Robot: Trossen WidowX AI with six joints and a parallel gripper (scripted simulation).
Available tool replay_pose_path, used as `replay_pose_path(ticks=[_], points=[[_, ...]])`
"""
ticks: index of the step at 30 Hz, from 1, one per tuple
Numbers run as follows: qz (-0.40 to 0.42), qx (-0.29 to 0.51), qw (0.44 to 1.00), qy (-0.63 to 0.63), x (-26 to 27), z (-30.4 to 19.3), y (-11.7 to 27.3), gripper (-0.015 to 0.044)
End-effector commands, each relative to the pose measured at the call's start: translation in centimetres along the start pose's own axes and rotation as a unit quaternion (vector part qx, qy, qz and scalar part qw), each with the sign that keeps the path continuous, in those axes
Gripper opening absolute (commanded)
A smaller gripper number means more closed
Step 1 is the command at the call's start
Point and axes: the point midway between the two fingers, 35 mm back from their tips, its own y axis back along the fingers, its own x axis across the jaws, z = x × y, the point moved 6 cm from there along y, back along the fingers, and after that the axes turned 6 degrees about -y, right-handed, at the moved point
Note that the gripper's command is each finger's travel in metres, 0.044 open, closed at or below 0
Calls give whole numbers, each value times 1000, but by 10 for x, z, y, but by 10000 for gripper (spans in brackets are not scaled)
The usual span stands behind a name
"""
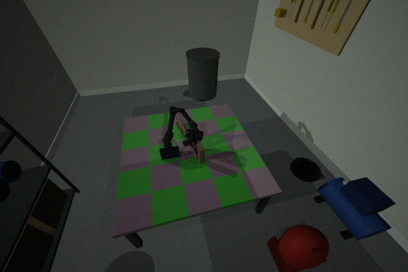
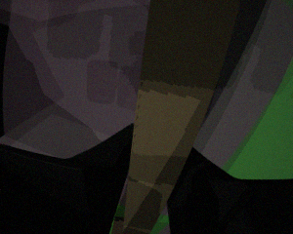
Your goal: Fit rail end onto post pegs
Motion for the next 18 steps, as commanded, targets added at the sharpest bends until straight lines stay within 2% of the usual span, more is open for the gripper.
replay_pose_path(ticks=[1,18], points=[[0,-2,1000,-1,0,0,0,0],[0,-2,1000,-1,0,0,6,0]])
